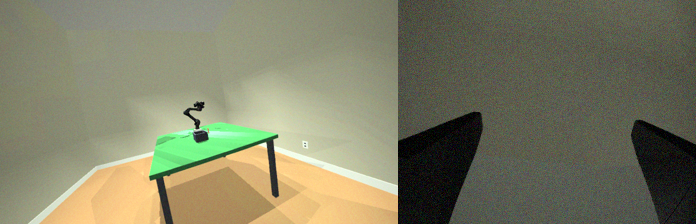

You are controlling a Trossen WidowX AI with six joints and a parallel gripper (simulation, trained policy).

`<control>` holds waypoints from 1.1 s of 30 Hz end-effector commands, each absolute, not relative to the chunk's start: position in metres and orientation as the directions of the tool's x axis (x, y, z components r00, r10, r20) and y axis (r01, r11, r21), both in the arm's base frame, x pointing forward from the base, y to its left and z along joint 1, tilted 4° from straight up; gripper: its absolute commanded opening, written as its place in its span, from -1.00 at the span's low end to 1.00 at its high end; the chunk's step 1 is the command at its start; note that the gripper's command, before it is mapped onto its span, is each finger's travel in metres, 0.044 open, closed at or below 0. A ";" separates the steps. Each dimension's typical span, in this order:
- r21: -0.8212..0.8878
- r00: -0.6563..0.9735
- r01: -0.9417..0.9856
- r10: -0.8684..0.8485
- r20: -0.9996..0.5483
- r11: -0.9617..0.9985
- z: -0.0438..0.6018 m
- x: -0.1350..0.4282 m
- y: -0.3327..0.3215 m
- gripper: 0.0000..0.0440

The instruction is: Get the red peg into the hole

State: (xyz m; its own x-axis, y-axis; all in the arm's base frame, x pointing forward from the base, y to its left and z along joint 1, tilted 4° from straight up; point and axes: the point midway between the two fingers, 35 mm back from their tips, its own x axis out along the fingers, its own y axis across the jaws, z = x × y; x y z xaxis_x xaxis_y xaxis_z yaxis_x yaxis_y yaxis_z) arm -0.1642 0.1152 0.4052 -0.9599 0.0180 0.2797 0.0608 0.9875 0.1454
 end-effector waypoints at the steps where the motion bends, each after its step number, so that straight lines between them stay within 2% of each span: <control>1: 0.117 -0.954 0.075 0.037 0.296 0.990 0.409 -0.162 0.117 0.89; 3: 0.054 -0.945 0.095 0.073 0.319 0.994 0.414 -0.159 0.123 1.00; 18: -0.411 -0.828 0.184 0.366 0.425 0.893 0.436 -0.125 0.172 1.00; 33: -0.764 -0.618 0.099 0.641 0.455 0.637 0.440 -0.074 0.218 1.00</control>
